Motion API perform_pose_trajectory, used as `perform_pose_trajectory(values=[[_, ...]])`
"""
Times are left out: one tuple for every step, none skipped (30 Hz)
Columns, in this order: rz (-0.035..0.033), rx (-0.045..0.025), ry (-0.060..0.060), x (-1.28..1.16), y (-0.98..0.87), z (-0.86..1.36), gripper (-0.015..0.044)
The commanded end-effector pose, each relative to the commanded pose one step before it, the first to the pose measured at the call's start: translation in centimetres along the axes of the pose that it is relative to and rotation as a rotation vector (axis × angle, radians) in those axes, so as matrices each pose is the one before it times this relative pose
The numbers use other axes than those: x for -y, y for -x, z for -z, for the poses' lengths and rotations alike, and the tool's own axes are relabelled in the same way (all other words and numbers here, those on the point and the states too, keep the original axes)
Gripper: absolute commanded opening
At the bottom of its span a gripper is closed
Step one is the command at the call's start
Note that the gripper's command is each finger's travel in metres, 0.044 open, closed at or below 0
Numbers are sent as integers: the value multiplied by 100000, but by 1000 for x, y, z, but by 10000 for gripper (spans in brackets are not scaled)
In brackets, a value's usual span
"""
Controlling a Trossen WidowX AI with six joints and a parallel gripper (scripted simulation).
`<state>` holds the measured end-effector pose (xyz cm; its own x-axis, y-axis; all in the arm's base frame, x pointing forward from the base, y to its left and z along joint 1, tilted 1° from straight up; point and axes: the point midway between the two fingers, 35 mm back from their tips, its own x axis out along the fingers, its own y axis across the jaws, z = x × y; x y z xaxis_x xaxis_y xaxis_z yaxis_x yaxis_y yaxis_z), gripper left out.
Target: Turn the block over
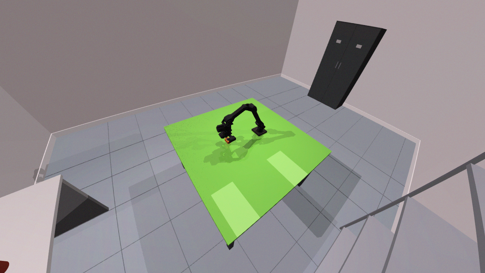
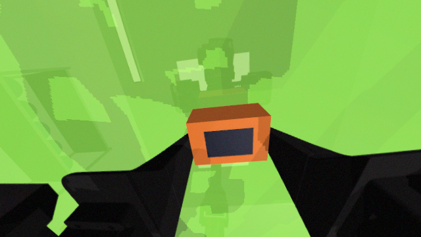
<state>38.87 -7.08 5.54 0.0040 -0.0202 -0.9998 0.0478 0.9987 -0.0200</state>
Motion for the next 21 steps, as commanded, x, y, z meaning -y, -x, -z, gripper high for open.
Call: perform_pose_trajectory(values=[[-268,1183,201,-42,953,-106,0],[-7,233,-10,1,-11,-8,0],[-21,698,-30,4,-34,-22,0],[-34,1163,-48,6,-55,-35,0],[-40,1422,-56,7,-66,-40,0],[-38,1422,-53,7,-64,-36,0],[-36,1422,-50,7,-61,-33,0],[-34,1422,-47,7,-59,-29,0],[-32,1422,-43,6,-57,-26,0],[-30,1422,-40,6,-54,-22,0],[-28,1421,-37,6,-52,-19,0],[-26,1420,-33,6,-49,-16,0],[-24,1421,-30,5,-46,-12,0],[-22,1421,-27,5,-43,-9,0],[-20,1420,-23,5,-40,-6,0],[-18,1420,-20,4,-37,-3,0],[-16,1420,-16,4,-34,0,0],[-14,1419,-13,3,-31,4,0],[-12,1419,-9,3,-28,7,0],[-10,1419,-6,3,-24,10,0],[-8,1418,-2,2,-21,12,0]])
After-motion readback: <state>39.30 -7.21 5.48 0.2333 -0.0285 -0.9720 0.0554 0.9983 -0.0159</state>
